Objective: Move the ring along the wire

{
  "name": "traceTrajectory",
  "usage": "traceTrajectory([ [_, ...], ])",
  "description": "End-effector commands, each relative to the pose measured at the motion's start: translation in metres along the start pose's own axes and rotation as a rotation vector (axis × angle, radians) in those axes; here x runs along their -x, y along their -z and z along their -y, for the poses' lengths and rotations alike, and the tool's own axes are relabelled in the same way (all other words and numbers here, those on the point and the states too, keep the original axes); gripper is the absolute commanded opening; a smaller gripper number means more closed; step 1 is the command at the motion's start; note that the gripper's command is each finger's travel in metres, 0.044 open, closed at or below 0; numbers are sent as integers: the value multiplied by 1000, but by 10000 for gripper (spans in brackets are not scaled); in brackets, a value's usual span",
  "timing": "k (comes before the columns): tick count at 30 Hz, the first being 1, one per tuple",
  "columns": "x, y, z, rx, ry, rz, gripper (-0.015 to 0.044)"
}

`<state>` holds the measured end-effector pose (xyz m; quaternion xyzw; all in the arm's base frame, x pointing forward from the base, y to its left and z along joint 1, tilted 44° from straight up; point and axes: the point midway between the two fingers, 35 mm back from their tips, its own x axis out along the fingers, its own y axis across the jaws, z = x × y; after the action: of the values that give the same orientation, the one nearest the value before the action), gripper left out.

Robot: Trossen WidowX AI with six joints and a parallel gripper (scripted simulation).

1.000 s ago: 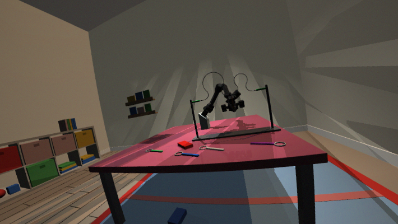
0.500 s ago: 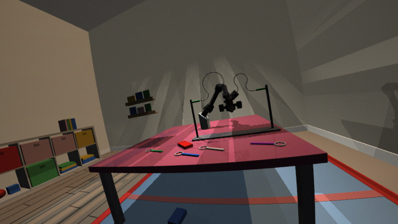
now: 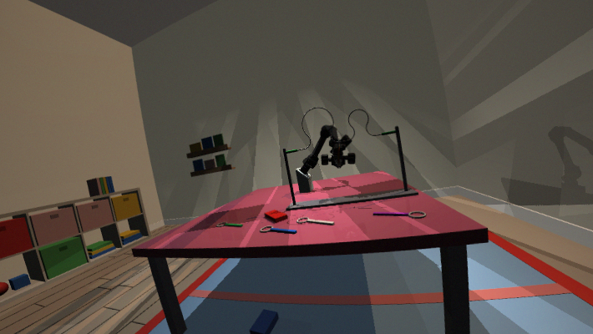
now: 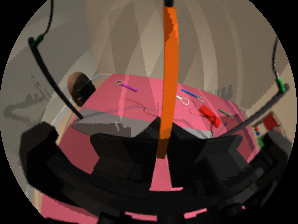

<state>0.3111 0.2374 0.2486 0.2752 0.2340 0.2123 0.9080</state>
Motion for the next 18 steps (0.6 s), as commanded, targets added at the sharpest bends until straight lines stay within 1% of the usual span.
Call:
traceTrajectory([
  [1, 3, -2, 11, 62, 26, 1, -150],
  [18, 14, -14, 65, 381, 194, -29, -150],
])
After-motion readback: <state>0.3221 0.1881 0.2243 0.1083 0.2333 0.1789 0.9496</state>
